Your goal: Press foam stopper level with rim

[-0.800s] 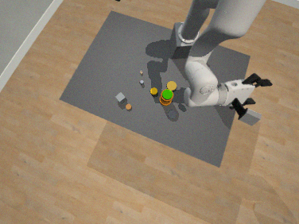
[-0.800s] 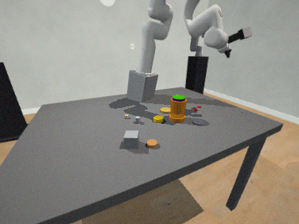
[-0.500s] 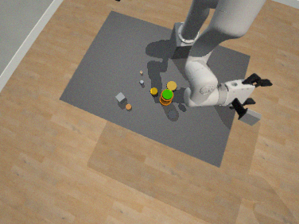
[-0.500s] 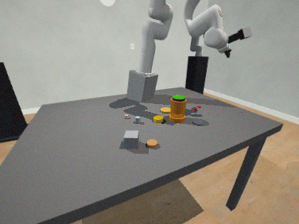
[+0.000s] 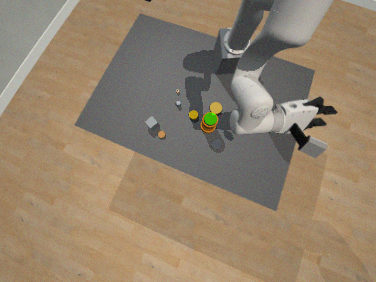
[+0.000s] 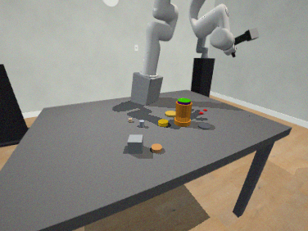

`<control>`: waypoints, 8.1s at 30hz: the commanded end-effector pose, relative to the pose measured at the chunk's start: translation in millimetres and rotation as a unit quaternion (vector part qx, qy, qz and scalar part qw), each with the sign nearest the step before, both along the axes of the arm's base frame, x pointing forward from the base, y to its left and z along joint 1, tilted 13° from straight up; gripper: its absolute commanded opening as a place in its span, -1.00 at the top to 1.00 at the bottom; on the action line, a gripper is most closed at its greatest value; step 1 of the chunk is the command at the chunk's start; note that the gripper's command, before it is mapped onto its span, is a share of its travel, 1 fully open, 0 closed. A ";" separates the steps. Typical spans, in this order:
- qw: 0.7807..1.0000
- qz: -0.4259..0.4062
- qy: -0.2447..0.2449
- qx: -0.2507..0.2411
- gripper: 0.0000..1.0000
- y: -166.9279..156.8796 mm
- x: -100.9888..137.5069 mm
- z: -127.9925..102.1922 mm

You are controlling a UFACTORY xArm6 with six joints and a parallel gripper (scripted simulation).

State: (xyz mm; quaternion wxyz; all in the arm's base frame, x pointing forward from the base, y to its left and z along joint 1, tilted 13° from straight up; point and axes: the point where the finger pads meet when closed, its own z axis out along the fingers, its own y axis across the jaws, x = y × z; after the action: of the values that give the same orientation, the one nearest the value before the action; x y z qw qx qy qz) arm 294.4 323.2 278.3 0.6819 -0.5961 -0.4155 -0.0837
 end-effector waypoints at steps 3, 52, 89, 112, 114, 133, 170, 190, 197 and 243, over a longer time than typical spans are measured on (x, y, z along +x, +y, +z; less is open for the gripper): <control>0.994 0.009 -0.080 -0.079 1.00 -42.0 13.7 -29.7; 0.697 0.059 -0.502 -0.509 1.00 -295.6 88.8 -225.6; 0.697 0.059 -0.502 -0.509 1.00 -295.6 88.9 -225.6; 0.697 0.059 -0.502 -0.509 1.00 -293.8 93.5 -240.9; 0.697 0.059 -0.502 -0.509 1.00 -293.2 94.6 -246.4; 0.697 0.059 -0.502 -0.509 1.00 -292.4 95.9 -253.4; 0.697 0.059 -0.502 -0.509 1.00 -290.7 99.0 -269.0; 0.697 0.059 -0.502 -0.509 1.00 -290.7 99.2 -269.9; 0.697 0.059 -0.502 -0.509 1.00 -290.7 99.1 -269.7; 0.697 0.059 -0.502 -0.509 1.00 -296.1 89.4 -220.2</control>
State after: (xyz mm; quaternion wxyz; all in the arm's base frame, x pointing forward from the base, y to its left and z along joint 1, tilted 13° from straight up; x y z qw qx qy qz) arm 382.6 27.1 57.4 -0.0306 -0.6961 -0.7096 -0.1048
